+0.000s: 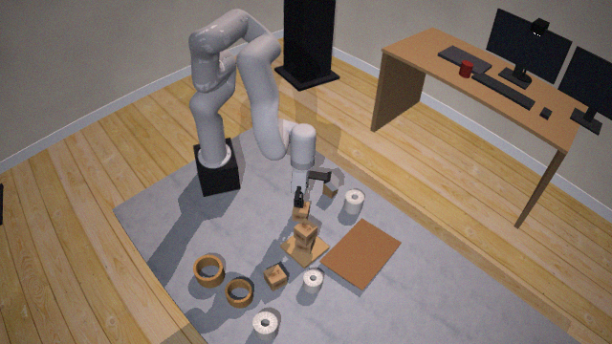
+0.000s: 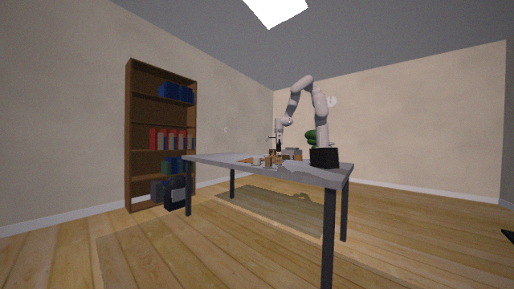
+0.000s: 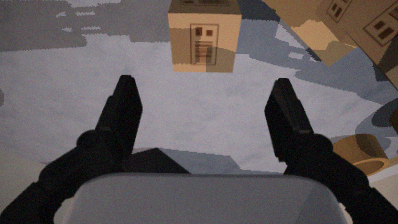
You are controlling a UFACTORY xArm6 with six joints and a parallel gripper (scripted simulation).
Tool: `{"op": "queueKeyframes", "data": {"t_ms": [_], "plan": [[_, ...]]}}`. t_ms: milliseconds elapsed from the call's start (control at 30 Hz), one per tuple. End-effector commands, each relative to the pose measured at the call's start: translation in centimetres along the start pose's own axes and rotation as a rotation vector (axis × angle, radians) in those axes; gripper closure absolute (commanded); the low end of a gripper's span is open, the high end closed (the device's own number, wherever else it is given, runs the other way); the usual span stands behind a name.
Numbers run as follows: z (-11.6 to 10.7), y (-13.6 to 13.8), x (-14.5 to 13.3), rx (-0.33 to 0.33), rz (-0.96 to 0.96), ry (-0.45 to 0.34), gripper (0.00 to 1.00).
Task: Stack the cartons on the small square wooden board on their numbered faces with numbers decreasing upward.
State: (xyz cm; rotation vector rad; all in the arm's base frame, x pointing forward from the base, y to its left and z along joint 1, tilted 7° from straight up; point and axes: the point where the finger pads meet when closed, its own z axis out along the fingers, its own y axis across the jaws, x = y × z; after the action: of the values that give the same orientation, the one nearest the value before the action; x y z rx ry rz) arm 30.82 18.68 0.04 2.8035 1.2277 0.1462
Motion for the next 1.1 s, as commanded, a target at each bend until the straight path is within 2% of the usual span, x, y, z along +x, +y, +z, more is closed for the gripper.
{"op": "queueKeyframes", "data": {"t_ms": [0, 1067], "plan": [[0.6, 0.1, 0.1, -0.002, 0.000, 0.003, 0.00], [4.9, 0.1, 0.3, -0.004, 0.000, 0.003, 0.00]]}}
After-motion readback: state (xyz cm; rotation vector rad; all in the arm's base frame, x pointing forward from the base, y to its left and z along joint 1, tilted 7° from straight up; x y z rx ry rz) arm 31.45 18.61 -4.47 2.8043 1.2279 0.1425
